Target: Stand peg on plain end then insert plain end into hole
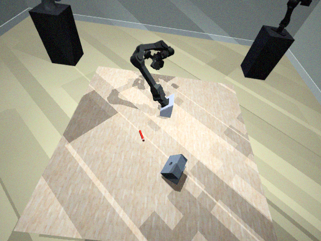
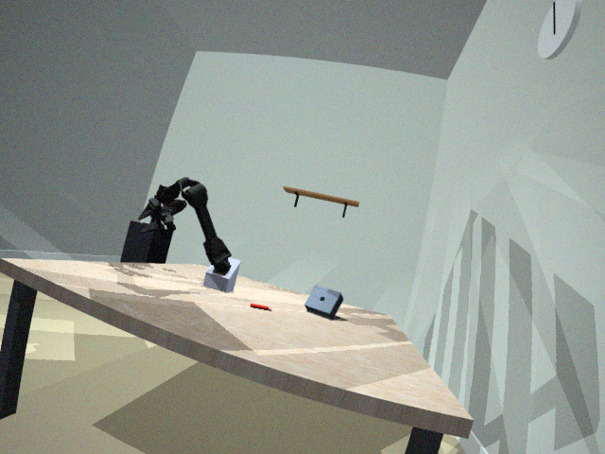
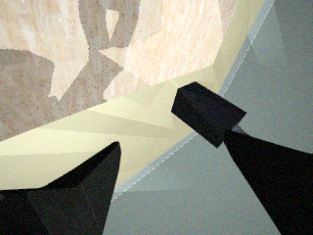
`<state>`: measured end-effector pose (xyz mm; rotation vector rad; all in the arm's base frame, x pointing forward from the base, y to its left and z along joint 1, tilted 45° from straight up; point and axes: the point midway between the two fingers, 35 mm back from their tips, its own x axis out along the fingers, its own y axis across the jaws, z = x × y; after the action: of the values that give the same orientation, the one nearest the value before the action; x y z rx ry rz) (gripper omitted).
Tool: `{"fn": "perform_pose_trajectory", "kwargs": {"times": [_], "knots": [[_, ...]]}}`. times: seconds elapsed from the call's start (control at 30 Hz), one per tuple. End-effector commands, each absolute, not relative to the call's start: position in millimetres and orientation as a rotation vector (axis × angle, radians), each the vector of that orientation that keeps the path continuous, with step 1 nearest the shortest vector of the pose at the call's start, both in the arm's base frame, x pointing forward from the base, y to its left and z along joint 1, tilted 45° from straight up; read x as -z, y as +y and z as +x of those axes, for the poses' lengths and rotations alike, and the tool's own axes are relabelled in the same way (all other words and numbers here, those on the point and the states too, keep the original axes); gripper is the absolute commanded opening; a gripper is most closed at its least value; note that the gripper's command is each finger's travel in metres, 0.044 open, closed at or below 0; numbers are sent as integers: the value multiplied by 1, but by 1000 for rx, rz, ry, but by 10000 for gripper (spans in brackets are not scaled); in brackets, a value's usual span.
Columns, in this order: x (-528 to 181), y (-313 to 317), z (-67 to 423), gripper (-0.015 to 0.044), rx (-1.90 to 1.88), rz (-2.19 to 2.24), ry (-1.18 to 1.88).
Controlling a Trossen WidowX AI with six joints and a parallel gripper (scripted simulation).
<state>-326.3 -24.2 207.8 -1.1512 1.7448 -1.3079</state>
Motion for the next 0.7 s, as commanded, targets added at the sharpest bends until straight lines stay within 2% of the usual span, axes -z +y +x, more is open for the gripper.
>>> {"fn": "perform_pose_trajectory", "kwargs": {"times": [0.0,0.03,0.67], "knots": [[-207,-23,-326,426,1304,-1149,1751],[-206,-20,-326,440,1291,-1144,1768],[-152,115,-276,440,695,-836,2247]]}}
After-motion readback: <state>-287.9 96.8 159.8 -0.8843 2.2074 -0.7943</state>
